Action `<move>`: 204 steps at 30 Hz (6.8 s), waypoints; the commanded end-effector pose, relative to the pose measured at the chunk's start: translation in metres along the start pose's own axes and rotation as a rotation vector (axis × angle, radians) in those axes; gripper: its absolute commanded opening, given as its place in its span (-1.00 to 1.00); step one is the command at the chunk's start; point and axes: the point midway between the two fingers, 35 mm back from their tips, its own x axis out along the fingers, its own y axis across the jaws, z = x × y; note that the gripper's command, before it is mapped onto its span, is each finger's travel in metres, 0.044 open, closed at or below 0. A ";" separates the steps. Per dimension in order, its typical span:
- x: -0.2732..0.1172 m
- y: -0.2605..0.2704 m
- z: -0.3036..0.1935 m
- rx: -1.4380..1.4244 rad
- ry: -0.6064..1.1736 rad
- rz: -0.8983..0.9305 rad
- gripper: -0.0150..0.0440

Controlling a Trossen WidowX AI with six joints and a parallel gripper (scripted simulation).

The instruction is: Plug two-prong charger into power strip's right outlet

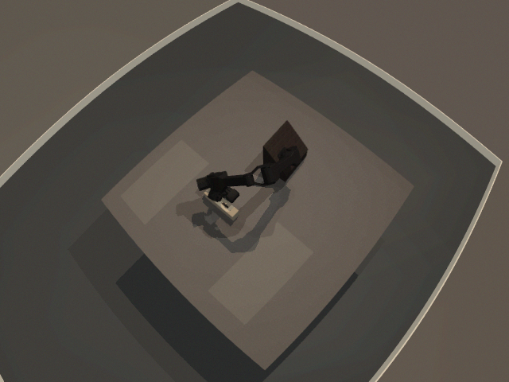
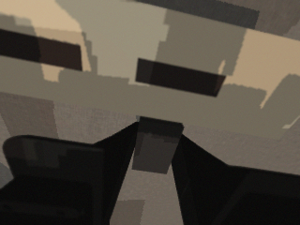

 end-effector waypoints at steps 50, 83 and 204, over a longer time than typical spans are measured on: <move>0.000 0.001 0.018 0.005 -0.004 0.004 -0.49; 0.001 0.001 0.014 0.005 -0.004 0.004 -0.49; -0.001 0.000 0.004 0.014 0.008 0.005 1.00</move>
